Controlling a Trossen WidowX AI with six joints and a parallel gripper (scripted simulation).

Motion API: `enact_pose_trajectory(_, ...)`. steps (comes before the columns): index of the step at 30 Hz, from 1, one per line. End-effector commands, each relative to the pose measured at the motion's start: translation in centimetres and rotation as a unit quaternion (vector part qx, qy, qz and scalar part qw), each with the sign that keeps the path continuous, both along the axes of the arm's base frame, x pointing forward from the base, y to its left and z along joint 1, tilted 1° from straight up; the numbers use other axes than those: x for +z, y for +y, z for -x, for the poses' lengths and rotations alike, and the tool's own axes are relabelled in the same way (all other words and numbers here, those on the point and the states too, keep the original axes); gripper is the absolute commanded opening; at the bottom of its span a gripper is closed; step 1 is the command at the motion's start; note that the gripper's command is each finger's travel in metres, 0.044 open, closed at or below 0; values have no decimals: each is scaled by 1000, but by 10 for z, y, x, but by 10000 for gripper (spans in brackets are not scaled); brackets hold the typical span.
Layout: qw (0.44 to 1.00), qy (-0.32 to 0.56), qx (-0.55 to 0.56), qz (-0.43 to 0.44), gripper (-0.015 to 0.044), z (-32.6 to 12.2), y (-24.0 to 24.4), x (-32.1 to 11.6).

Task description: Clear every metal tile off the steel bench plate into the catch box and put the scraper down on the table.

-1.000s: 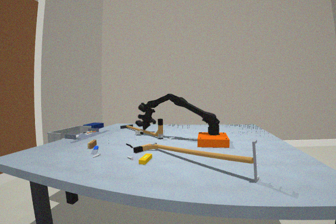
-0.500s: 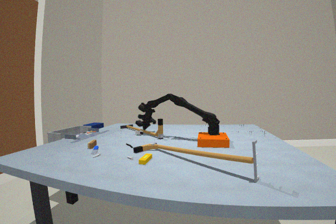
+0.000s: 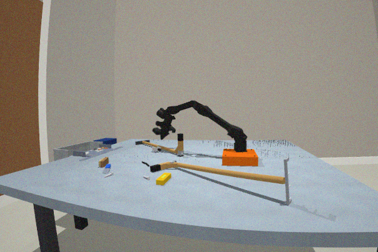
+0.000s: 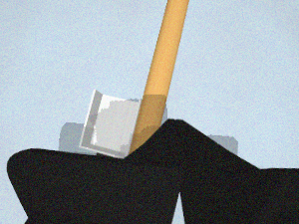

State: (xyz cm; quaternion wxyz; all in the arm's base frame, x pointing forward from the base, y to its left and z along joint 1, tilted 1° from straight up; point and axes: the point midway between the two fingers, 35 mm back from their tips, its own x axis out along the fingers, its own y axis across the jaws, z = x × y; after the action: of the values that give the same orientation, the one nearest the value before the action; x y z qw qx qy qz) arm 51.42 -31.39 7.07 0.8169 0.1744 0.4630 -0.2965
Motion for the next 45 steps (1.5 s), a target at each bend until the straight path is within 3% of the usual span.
enact_pose_trajectory(1,1000,-6,3,5,0,2,1,17)
enact_pose_trajectory(11,1000,-9,5,7,0,8,3,38)
enact_pose_trajectory(25,993,90,35,-62,0,72,18,49)
enact_pose_trajectory(45,992,100,41,-69,0,69,15,18)
